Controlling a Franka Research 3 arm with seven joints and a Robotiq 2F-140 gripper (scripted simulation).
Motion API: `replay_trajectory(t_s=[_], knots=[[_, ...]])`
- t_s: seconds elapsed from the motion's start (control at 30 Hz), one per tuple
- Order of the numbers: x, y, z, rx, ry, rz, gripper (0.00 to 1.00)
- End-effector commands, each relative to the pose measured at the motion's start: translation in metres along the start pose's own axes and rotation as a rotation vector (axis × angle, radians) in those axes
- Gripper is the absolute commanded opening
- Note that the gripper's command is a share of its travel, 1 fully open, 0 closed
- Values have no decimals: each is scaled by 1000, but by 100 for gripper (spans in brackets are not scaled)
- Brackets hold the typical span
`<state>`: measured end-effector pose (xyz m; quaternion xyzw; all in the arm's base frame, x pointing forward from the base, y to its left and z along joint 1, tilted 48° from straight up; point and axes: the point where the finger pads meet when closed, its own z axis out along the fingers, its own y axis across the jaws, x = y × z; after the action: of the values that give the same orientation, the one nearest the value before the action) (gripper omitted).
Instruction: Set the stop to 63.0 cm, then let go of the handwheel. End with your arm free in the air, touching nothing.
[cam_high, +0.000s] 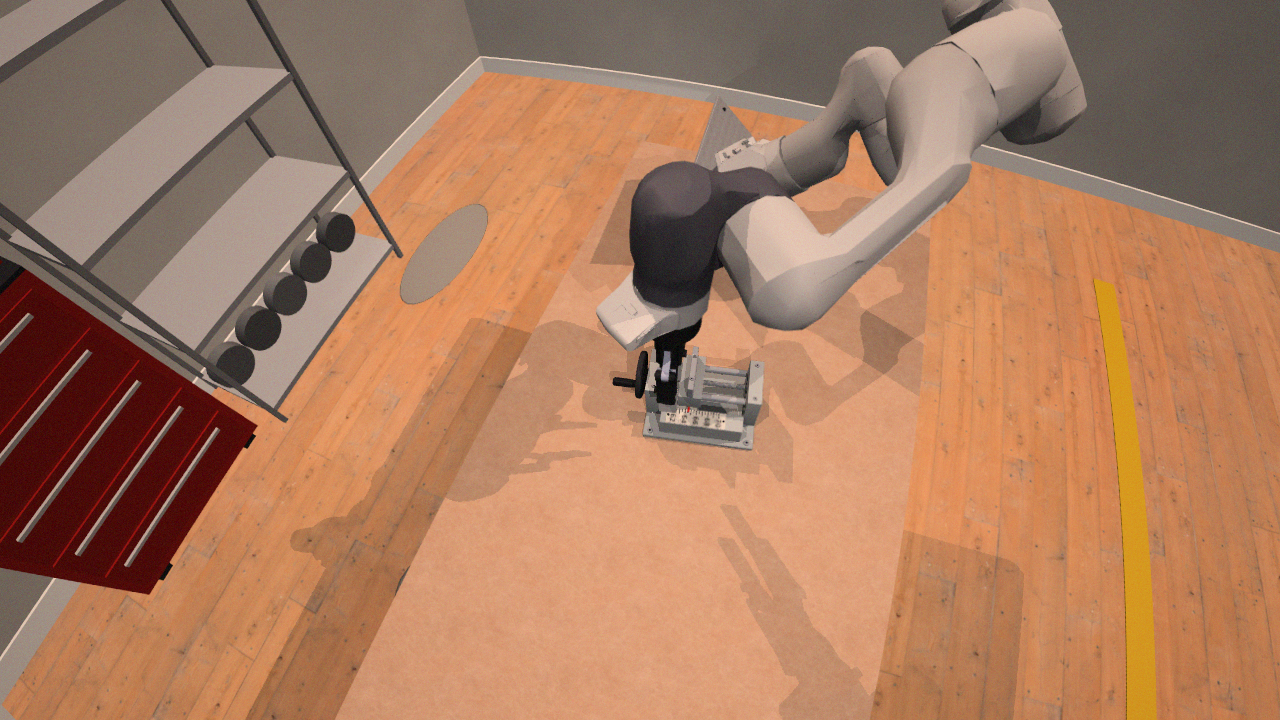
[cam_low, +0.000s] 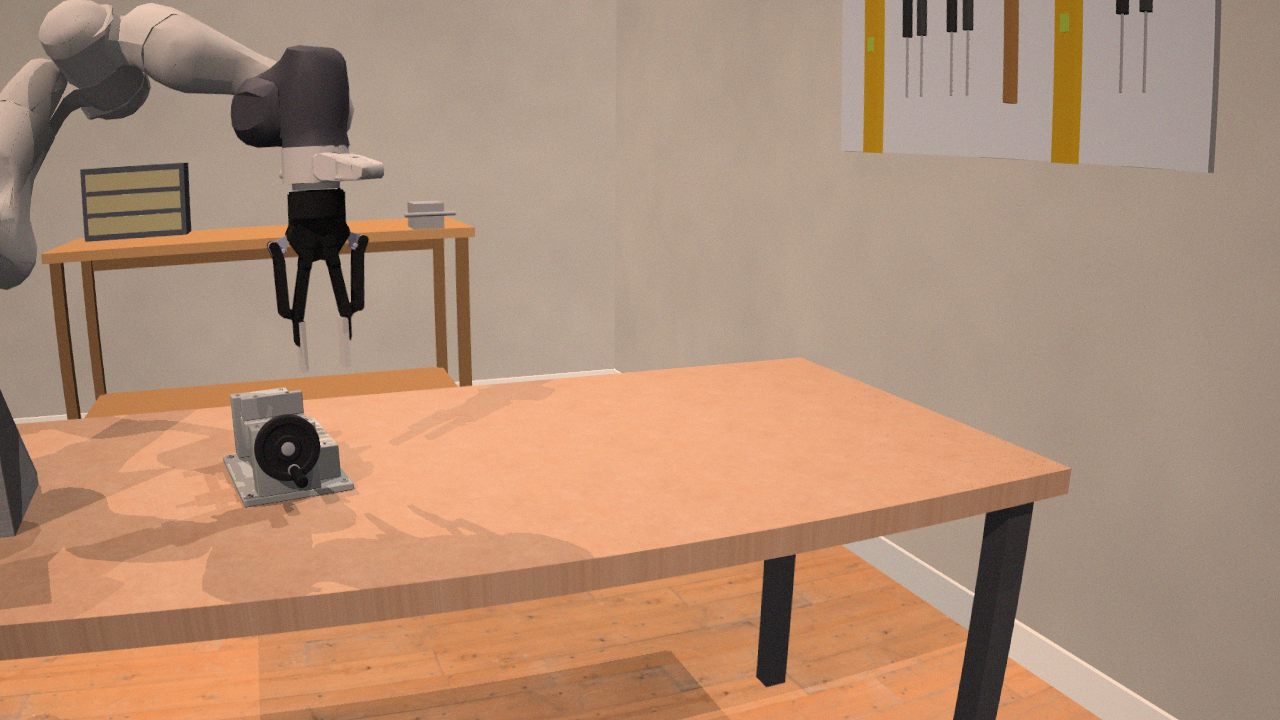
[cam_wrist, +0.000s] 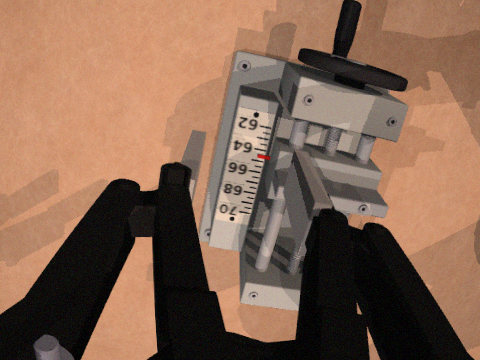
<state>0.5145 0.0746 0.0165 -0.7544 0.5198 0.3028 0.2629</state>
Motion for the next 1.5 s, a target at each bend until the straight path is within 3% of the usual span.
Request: replay_trajectory(t_s=[0.0, 0.23, 0.47, 0.57, 0.93, 1.17, 1.47], knots=[[-1, 1, 1, -1, -5, 6, 33], [6, 5, 1, -1, -5, 6, 33], [78, 54, 2, -1, -5, 6, 33], [94, 66, 2, -1, -5, 6, 33], [96, 67, 2, -1, -5, 6, 33], [96, 67, 56, -1, -5, 6, 33], [96, 67, 57, -1, -5, 6, 33]])
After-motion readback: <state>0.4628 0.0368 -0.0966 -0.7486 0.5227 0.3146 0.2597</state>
